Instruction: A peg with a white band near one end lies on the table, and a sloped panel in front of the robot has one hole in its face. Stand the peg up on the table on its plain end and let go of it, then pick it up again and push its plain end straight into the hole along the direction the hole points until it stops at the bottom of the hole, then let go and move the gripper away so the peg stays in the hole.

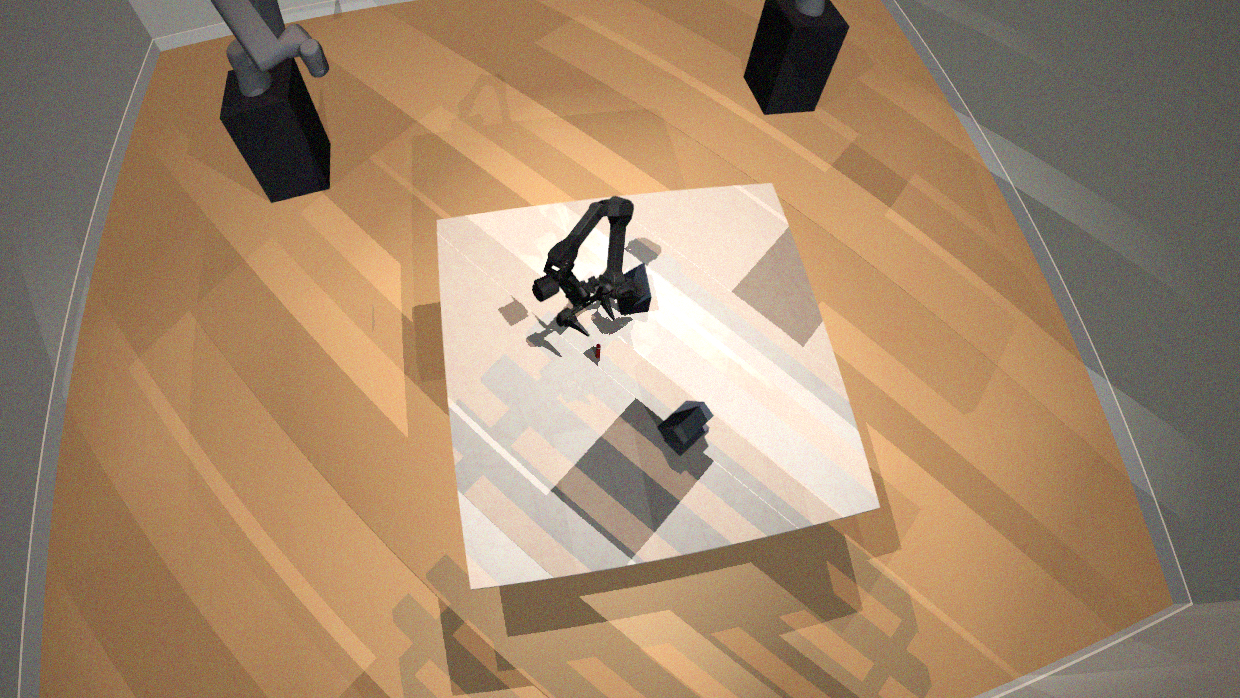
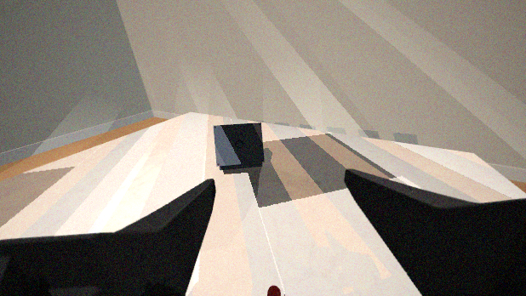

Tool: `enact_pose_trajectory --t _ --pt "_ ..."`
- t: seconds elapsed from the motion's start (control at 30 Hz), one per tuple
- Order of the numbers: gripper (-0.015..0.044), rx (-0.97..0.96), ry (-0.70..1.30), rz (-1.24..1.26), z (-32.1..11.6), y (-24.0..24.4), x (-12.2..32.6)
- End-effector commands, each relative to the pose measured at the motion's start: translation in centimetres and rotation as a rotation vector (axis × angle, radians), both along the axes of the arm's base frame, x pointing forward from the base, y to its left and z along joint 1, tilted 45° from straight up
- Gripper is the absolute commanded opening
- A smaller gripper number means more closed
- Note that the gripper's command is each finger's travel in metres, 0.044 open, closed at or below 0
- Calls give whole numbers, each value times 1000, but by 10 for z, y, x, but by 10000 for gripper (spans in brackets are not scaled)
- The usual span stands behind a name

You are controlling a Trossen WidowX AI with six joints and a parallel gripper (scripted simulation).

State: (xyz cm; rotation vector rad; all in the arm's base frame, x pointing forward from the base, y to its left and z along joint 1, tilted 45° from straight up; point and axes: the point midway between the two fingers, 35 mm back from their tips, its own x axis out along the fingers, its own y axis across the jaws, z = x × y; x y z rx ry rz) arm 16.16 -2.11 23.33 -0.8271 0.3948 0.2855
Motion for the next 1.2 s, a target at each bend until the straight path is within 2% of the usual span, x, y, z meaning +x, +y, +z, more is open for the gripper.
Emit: enact_pose_trajectory --t 0.0,0.37,0.63,0.9,1.17 --pt "440 28 15 -17 0 4 -2" --pt "440 207 306 -149 -29 -6 -2" --pt "440 265 536 -271 -51 -13 -6" --pt "440 243 758 -416 -69 -20 -11" --pt "440 131 932 -574 -80 -29 -16"
